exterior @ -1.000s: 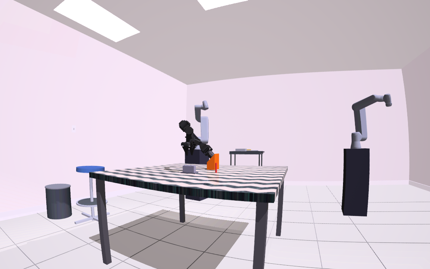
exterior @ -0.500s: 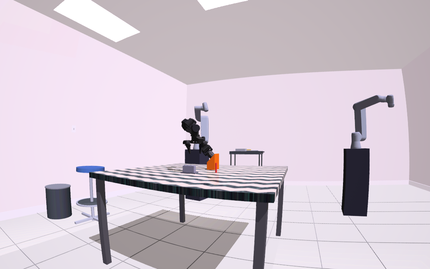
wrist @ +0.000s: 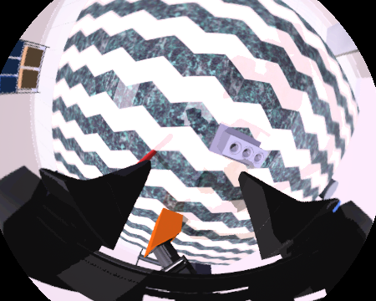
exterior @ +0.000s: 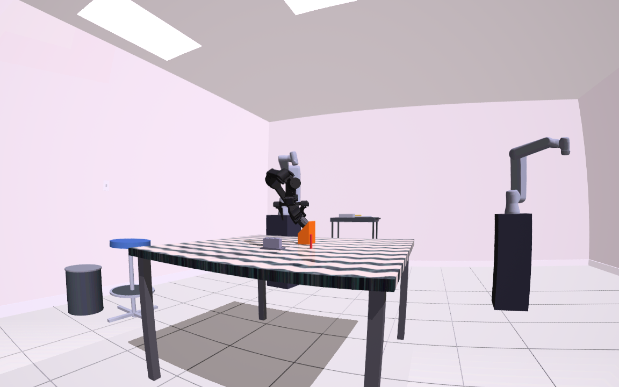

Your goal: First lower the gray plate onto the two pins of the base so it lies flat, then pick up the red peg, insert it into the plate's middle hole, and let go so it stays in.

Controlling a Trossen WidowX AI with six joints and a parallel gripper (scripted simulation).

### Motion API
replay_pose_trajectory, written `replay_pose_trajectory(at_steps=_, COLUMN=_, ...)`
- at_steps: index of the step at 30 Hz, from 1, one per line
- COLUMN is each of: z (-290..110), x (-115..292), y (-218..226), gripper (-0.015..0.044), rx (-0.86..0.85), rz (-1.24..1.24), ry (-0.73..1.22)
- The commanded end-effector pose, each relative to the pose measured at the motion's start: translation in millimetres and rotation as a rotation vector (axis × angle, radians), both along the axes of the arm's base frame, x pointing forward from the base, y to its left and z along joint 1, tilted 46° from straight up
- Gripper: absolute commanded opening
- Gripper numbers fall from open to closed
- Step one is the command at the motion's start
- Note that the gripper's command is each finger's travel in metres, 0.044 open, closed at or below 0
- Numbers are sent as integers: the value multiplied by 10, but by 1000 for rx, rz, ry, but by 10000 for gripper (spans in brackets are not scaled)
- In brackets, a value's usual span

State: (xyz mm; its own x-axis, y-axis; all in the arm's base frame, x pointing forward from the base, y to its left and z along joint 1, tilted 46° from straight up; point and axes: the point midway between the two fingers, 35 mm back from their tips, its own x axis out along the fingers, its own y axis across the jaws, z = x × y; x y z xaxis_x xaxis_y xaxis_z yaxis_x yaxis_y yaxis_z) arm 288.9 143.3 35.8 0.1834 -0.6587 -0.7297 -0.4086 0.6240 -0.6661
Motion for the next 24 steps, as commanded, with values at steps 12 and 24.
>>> replay_pose_trajectory(at_steps=12, z=-700, x=-767, y=284, gripper=440, rx=163, rz=-876, ry=-780)
replay_pose_trajectory(at_steps=24, z=-742, x=-839, y=287, gripper=440, rx=192, rz=-1008, ry=-912)
